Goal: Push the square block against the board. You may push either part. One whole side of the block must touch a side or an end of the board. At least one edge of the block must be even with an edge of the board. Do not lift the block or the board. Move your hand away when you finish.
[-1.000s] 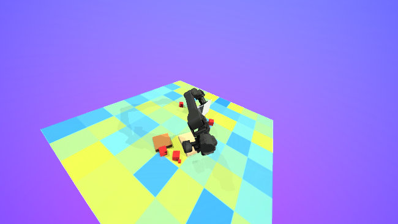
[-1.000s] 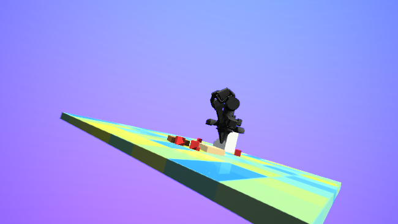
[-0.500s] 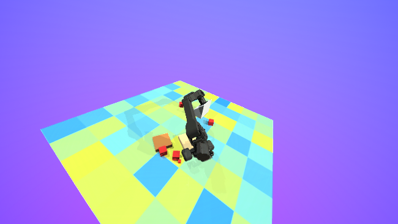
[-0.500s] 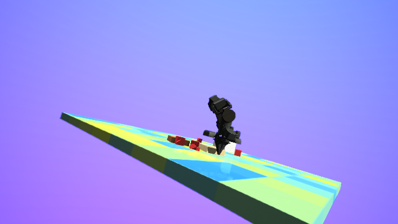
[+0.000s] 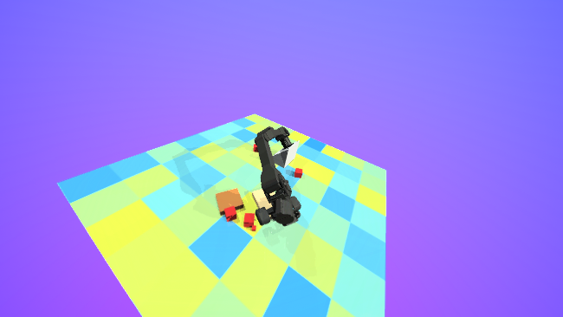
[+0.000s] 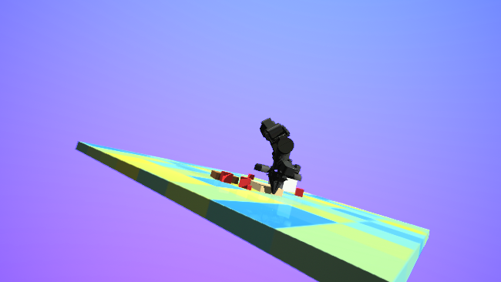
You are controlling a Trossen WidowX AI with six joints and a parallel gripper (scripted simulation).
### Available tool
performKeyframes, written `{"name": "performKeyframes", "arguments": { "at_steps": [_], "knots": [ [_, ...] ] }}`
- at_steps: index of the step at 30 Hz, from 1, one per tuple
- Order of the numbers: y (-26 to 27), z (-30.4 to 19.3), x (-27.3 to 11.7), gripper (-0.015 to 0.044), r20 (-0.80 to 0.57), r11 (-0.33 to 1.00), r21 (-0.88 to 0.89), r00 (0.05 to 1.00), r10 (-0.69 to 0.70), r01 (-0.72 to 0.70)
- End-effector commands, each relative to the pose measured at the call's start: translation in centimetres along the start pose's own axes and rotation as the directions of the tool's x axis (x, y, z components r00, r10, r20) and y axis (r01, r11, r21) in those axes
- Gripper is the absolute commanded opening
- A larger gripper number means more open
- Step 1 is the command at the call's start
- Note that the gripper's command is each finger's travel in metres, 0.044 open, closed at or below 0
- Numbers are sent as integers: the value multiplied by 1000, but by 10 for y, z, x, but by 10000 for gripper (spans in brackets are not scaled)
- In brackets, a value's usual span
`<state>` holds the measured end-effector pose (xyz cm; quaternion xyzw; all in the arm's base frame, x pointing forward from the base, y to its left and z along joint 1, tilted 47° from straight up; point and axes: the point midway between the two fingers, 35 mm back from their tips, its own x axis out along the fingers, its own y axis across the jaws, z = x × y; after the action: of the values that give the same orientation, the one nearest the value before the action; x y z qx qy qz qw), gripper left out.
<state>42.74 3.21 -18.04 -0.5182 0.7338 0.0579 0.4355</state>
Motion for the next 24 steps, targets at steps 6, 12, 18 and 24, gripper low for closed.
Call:
{"name": "performKeyframes", "arguments": {
  "at_steps": [6, 12, 18, 24],
  "knots": [
    [-3, -10, -2, 0, 1, 1000, -1, 1000, -5, 5],
    [-4, -16, -2, 0, 1, 1000, -1, 1000, -5, 5],
    [-4, -23, -2, 0, 0, 1000, -1, 1000, -5, 5],
    [-3, -29, -2, 0, 0, 1000, -1, 1000, -5, 5]
  ]
}}
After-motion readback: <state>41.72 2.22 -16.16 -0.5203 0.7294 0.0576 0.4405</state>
